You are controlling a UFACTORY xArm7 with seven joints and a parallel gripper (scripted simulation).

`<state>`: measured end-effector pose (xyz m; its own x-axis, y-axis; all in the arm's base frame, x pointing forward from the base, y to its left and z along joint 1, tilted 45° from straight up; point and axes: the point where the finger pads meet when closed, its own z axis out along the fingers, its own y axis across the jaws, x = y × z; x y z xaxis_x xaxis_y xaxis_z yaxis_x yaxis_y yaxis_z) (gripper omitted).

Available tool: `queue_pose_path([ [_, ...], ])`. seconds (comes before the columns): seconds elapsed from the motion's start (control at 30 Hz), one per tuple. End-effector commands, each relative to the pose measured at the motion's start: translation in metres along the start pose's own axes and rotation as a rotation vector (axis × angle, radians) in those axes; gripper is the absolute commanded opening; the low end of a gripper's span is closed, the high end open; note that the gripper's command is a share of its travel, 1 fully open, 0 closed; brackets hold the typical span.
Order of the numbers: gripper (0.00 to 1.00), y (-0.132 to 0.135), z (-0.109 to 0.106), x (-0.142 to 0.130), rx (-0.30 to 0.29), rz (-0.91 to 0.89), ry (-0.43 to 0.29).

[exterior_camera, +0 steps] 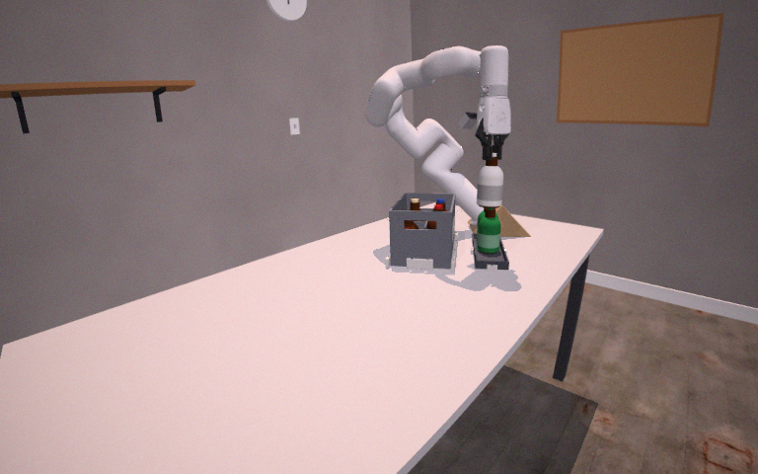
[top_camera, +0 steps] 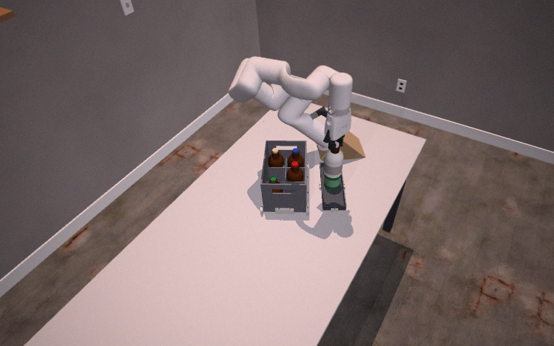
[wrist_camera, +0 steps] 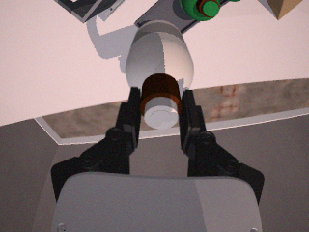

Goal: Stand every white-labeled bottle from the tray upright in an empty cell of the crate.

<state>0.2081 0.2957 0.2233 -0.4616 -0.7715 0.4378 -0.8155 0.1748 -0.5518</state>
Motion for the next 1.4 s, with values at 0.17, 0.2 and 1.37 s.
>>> queue_pose_path([
  [0.17,0.0,-0.003,-0.002,0.006,0.0,0.0,-0.005],
  [0.2,0.0,-0.004,-0.002,0.007,0.0,0.0,-0.005],
  [1.37,0.0,-0.026,-0.002,0.05,0.0,0.0,-0.005],
])
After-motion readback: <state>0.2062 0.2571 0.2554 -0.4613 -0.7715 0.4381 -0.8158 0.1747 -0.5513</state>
